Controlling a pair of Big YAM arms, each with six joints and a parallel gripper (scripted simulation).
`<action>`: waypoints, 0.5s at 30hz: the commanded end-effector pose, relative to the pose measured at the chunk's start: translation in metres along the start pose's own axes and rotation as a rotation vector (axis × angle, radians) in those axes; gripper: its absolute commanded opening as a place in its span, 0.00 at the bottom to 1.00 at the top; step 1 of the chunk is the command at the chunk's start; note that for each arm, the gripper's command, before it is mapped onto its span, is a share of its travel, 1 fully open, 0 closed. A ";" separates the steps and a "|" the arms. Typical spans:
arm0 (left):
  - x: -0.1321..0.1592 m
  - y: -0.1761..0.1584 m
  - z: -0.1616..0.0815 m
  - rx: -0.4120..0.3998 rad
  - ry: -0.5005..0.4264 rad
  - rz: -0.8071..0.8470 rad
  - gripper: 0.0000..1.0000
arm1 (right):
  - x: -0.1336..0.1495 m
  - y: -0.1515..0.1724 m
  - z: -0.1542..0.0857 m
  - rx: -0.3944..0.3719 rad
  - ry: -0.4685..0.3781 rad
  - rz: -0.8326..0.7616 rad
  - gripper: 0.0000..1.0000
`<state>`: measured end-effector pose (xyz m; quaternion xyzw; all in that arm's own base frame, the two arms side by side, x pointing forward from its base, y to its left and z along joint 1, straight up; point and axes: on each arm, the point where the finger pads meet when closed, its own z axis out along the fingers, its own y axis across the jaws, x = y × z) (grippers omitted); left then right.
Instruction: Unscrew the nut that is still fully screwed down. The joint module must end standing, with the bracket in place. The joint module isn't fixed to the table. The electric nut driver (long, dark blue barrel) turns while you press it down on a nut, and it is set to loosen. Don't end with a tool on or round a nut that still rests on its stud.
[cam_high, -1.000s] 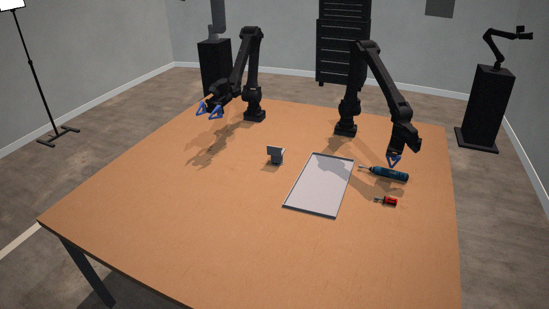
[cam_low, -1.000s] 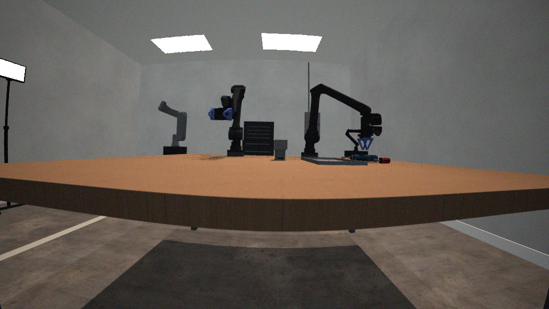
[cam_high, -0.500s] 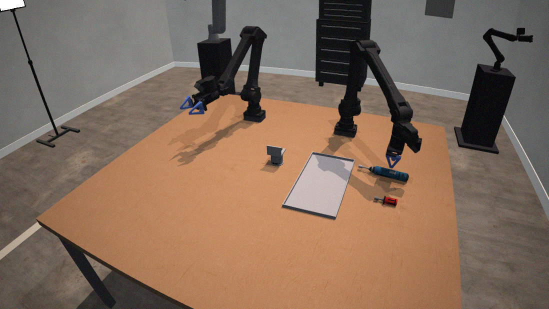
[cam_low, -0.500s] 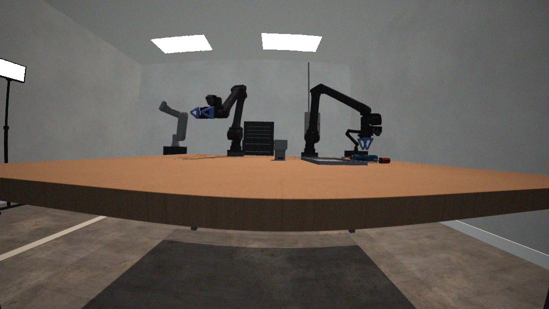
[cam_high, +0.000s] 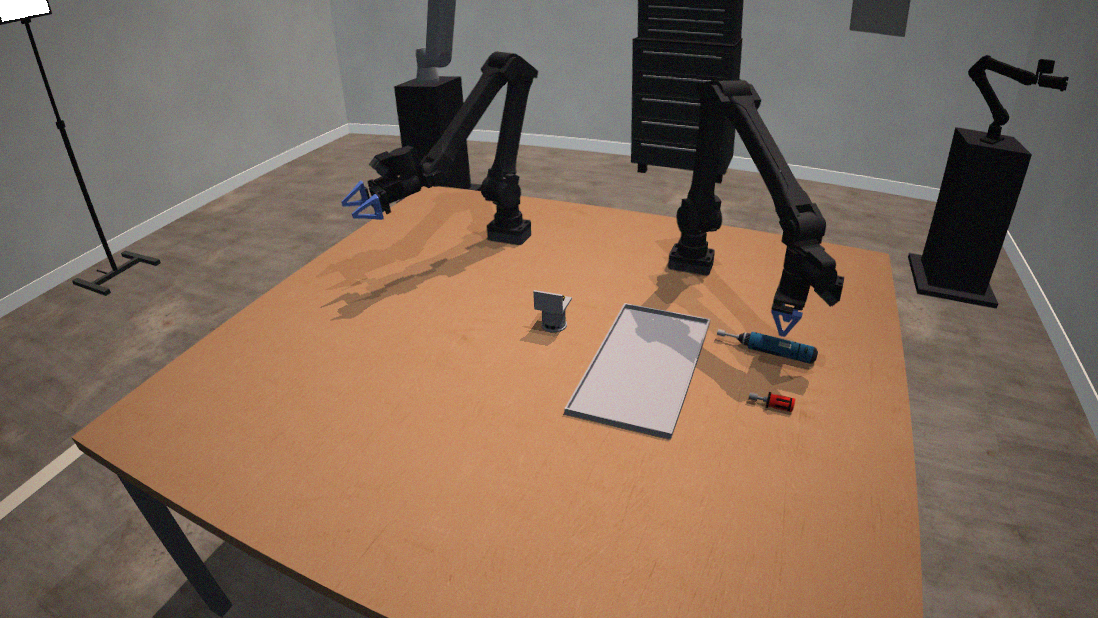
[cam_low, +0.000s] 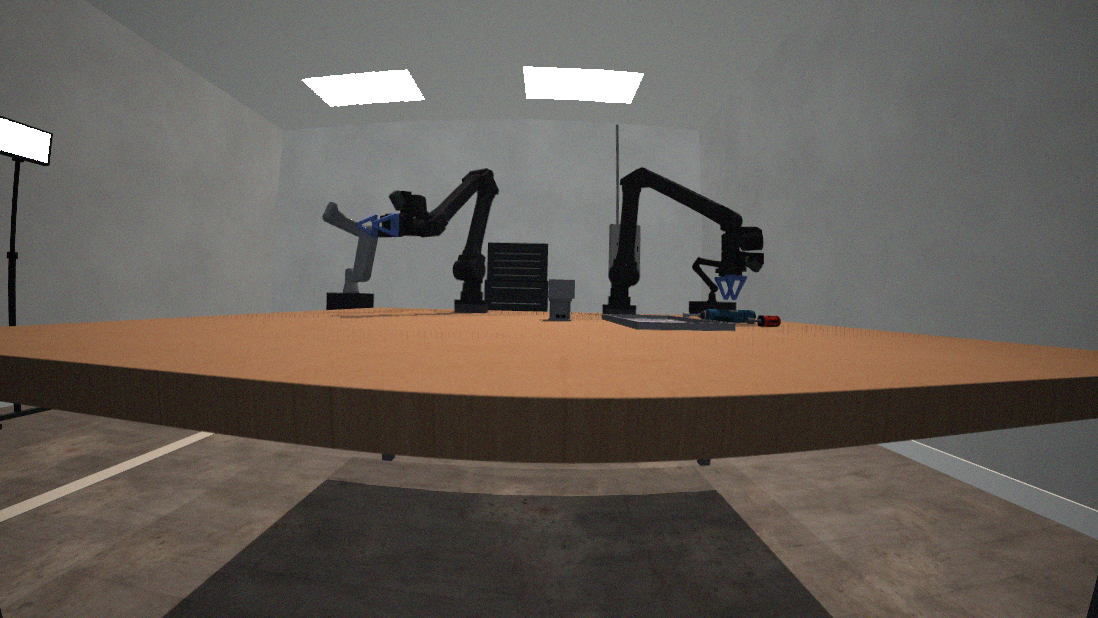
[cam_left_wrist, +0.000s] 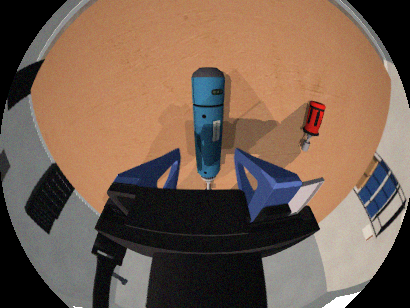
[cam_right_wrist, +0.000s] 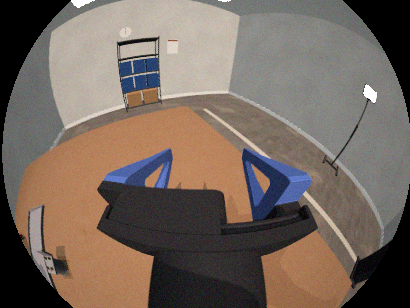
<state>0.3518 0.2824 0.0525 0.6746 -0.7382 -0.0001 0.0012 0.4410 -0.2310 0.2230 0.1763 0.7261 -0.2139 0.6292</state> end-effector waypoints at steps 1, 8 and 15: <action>-0.016 -0.017 -0.023 0.041 -0.039 0.006 0.65 | -0.029 -0.020 0.019 0.038 -0.066 -0.010 0.86; -0.016 -0.017 -0.023 0.041 -0.039 0.006 0.65 | -0.001 -0.049 0.008 0.090 -0.018 -0.017 0.86; -0.016 -0.017 -0.023 0.041 -0.039 0.006 0.65 | -0.031 -0.124 0.016 0.225 -0.073 -0.020 0.86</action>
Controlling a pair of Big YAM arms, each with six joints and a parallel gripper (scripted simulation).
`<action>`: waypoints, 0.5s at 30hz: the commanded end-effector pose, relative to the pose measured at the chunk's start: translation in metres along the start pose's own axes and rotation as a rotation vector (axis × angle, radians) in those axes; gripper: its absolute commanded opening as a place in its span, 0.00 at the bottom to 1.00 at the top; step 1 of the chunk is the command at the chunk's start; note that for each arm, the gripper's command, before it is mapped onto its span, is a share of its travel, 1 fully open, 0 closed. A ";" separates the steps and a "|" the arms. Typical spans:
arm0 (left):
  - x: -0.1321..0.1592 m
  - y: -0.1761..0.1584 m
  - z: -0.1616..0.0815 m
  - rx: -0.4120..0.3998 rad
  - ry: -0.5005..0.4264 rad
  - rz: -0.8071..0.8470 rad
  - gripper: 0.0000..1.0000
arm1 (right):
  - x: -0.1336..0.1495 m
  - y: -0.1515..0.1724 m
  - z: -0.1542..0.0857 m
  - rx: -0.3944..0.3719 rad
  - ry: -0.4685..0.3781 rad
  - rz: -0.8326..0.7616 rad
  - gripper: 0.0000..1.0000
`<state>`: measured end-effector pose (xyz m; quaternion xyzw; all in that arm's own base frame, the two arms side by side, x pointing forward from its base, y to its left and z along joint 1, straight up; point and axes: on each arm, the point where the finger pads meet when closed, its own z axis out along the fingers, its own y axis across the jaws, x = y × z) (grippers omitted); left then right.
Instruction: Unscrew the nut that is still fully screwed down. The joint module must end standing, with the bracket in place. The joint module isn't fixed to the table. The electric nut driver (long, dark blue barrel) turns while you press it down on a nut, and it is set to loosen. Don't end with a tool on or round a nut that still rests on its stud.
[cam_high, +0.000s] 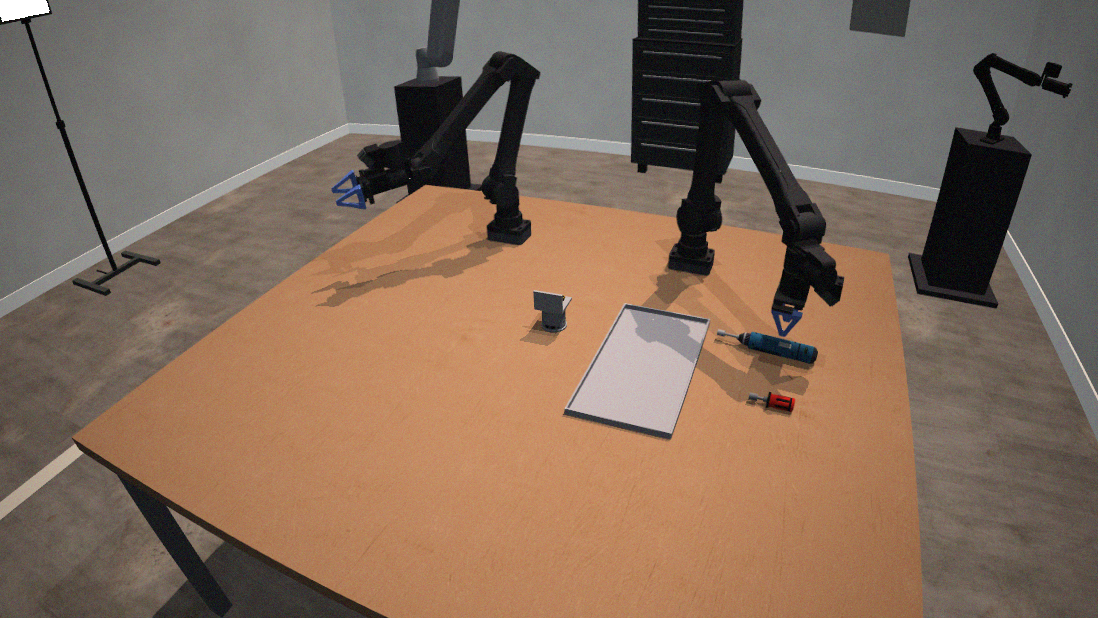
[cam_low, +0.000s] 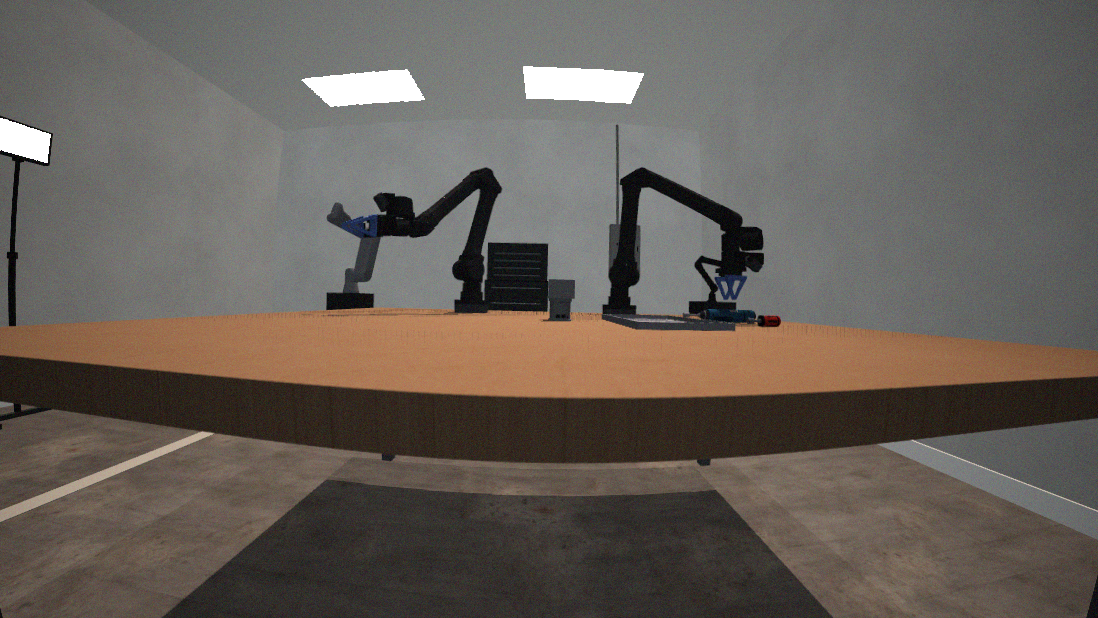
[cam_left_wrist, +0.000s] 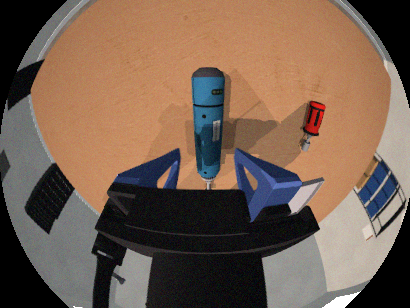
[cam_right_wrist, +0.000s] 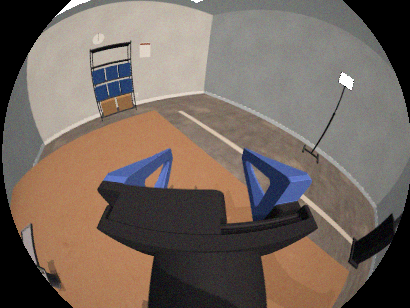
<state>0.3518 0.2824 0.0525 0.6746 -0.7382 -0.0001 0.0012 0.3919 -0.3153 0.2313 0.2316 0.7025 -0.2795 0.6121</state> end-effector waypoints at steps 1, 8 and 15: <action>-0.016 -0.017 -0.023 0.041 -0.039 0.006 0.65 | -0.031 -0.034 0.020 0.063 -0.071 -0.013 0.86; -0.016 -0.017 -0.023 0.041 -0.039 0.006 0.65 | 0.002 -0.051 0.008 0.093 -0.010 -0.018 0.86; -0.016 -0.017 -0.023 0.041 -0.039 0.006 0.65 | -0.030 -0.129 0.014 0.232 -0.073 -0.027 0.86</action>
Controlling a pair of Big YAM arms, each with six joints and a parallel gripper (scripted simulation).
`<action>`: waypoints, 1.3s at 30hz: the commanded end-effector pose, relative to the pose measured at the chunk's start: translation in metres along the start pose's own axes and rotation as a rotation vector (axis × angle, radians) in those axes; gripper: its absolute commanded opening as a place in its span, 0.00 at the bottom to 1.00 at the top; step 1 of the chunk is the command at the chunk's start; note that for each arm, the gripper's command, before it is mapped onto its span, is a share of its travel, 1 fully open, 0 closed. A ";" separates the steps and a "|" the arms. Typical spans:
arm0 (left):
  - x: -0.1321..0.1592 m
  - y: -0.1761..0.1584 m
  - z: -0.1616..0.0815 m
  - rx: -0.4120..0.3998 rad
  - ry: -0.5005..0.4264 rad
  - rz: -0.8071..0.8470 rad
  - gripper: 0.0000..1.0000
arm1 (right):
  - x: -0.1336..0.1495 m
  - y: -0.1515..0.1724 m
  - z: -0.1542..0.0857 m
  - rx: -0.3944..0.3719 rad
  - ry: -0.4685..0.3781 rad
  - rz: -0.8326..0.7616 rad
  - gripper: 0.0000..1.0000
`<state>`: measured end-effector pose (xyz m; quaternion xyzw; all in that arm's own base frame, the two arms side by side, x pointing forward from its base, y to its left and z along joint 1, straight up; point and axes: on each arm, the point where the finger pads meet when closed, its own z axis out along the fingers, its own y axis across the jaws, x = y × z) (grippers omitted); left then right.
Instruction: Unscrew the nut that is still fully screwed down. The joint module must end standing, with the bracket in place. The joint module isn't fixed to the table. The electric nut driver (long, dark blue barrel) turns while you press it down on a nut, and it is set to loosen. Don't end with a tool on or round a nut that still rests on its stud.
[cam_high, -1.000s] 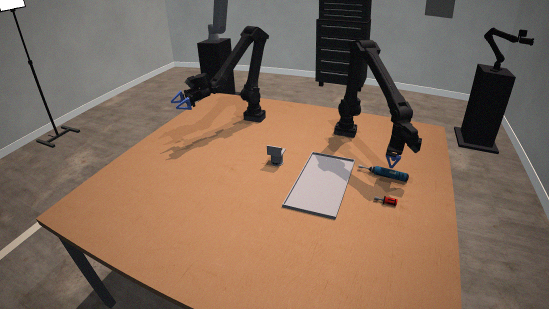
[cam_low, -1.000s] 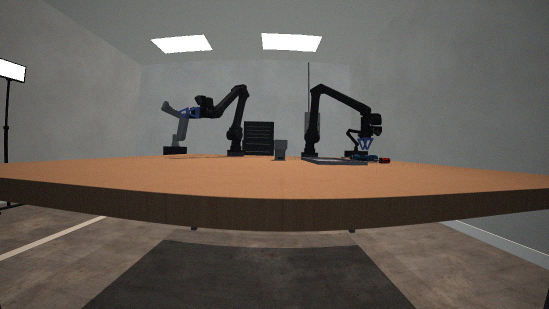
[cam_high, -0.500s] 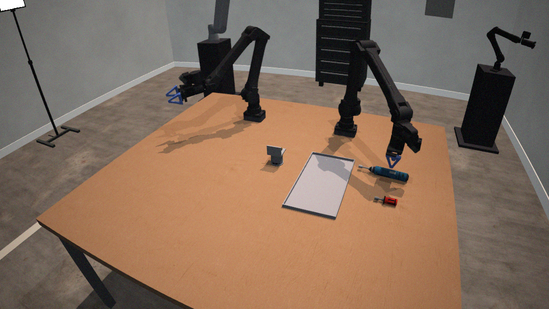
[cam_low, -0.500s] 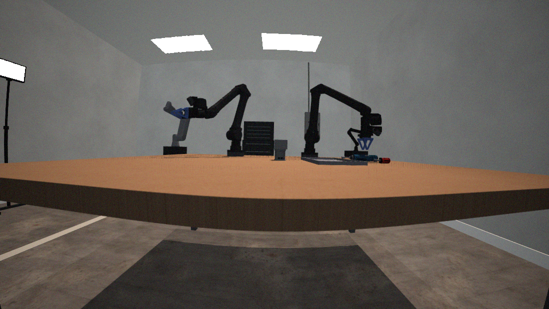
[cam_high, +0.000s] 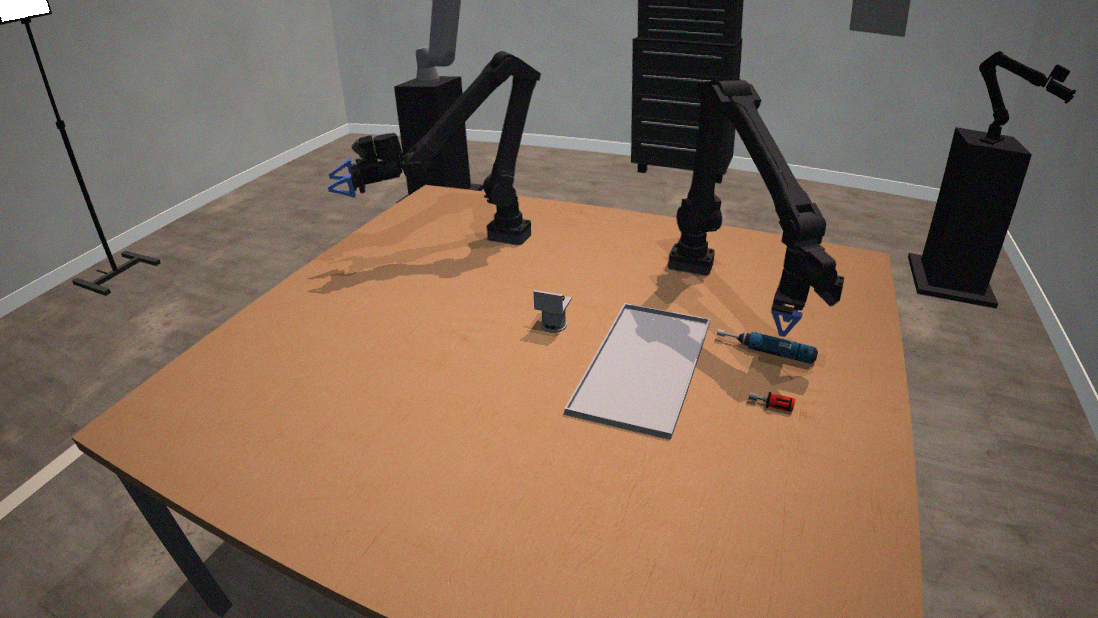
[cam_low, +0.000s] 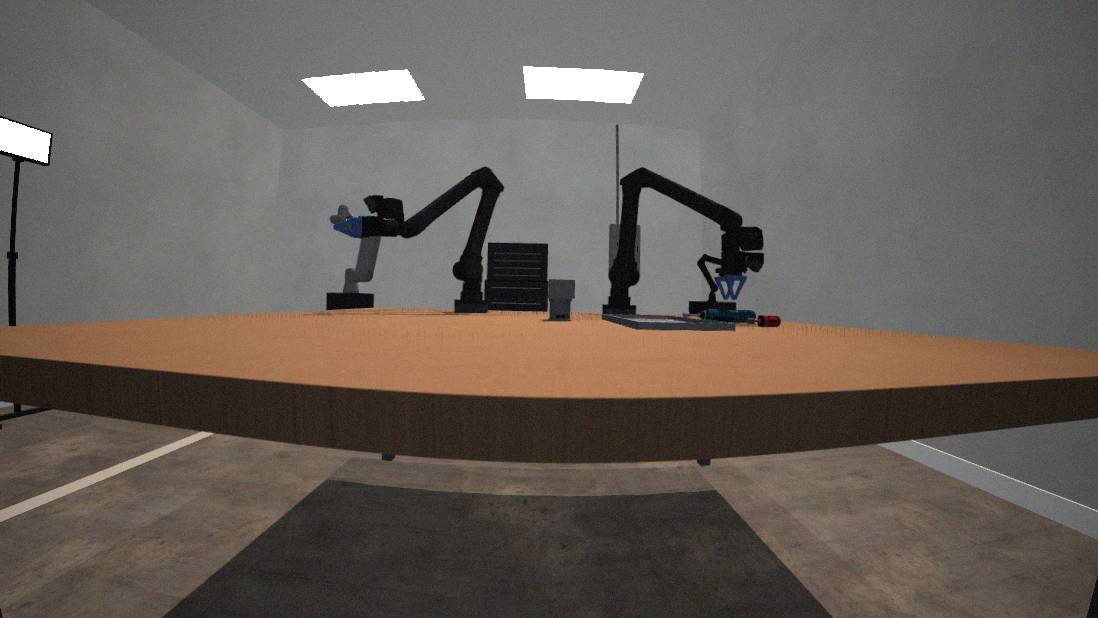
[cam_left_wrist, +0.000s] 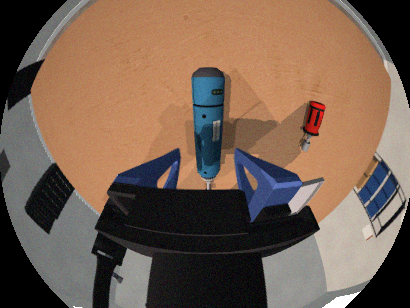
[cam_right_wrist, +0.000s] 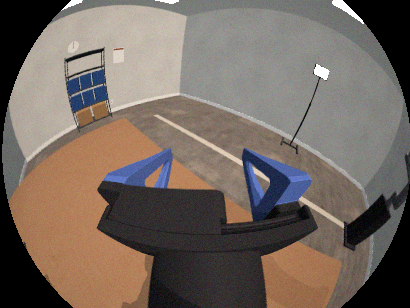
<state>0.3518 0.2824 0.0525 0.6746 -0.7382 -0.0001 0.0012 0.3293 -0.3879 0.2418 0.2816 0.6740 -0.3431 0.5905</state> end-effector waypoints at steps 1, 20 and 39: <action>-0.016 -0.017 -0.023 0.041 -0.039 0.006 0.65 | -0.029 -0.041 0.018 0.074 -0.069 -0.016 0.86; -0.016 -0.017 -0.023 0.041 -0.039 0.006 0.65 | -0.025 -0.189 0.003 0.337 -0.065 -0.048 0.86; -0.016 -0.017 -0.023 0.041 -0.039 0.006 0.65 | -0.019 -0.319 -0.049 0.582 -0.052 -0.087 0.86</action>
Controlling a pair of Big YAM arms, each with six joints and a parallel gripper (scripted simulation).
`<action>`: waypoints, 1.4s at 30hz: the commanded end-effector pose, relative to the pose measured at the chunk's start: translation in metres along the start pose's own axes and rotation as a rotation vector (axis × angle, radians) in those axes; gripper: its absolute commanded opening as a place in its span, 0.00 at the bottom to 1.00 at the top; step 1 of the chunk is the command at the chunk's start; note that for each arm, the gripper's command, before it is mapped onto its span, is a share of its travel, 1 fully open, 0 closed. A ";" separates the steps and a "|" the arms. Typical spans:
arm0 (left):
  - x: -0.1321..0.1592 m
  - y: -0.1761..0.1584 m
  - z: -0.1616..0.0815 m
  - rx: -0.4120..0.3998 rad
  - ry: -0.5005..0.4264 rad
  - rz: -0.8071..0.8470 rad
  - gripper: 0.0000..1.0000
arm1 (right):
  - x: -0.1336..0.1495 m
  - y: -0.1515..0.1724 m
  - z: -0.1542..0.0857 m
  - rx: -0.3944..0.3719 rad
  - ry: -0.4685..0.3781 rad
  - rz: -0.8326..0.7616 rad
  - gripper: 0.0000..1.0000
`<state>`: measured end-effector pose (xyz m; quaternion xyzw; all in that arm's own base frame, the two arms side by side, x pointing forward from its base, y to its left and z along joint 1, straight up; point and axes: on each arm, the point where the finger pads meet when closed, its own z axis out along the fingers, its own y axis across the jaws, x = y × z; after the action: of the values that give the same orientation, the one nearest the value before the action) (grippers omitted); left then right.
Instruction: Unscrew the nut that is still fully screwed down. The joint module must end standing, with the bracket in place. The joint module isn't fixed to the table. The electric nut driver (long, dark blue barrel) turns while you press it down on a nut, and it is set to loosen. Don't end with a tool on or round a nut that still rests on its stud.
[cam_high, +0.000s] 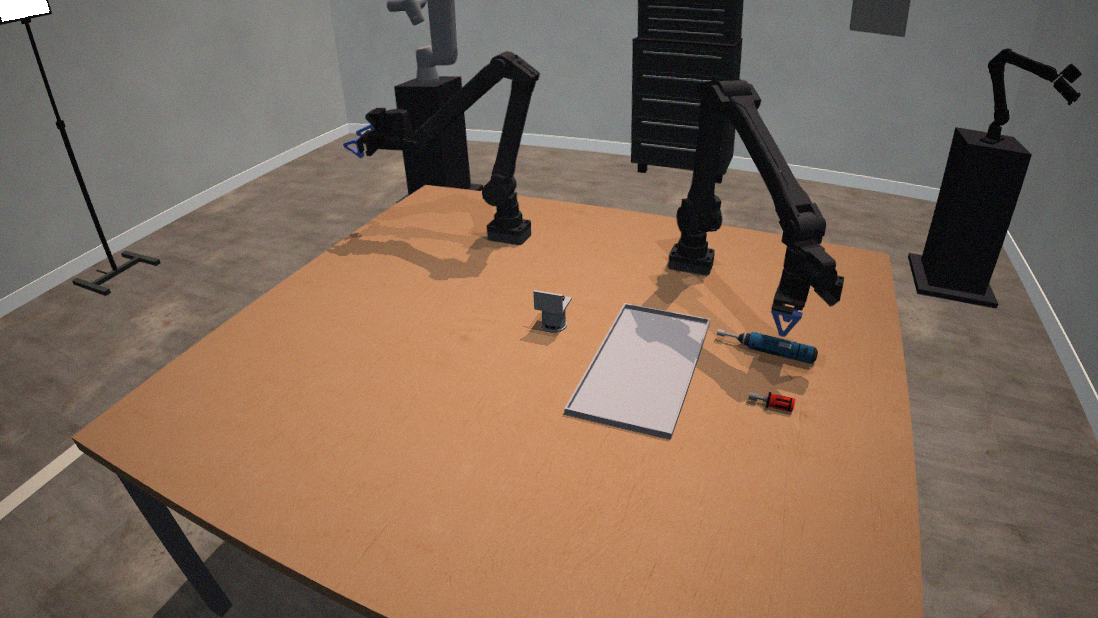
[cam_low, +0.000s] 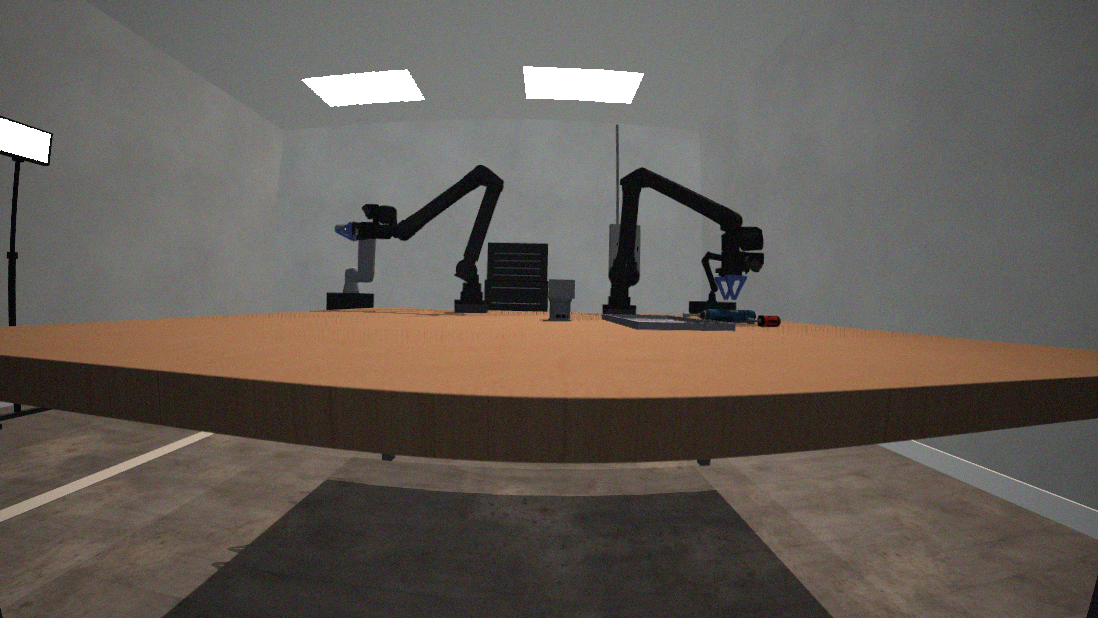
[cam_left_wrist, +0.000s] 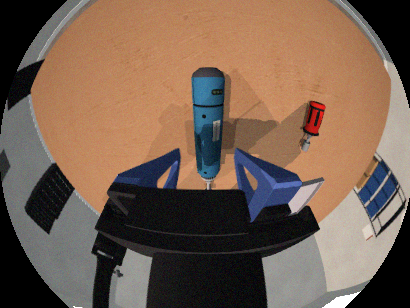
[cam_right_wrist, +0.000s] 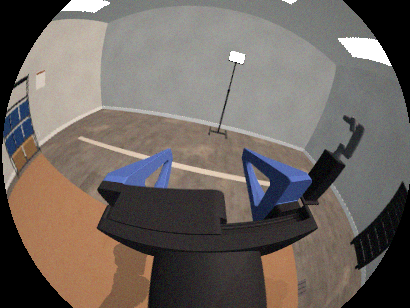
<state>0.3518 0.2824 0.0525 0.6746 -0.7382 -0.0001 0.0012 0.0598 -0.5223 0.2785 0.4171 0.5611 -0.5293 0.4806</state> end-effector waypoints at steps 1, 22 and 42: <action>-0.016 -0.017 -0.023 0.041 -0.039 0.006 0.65 | -0.024 -0.015 0.019 0.026 -0.061 -0.020 0.86; -0.016 -0.017 -0.023 0.041 -0.039 0.006 0.65 | 0.004 -0.004 0.008 0.006 -0.003 -0.021 0.86; 0.023 -0.044 0.008 0.064 -0.037 0.133 0.65 | 0.004 -0.004 0.008 0.006 -0.003 -0.021 0.86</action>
<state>0.3669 0.2793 0.0526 0.6629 -0.7485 0.0059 -0.0189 0.0559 -0.5258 0.2790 0.4161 0.5597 -0.5332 0.4788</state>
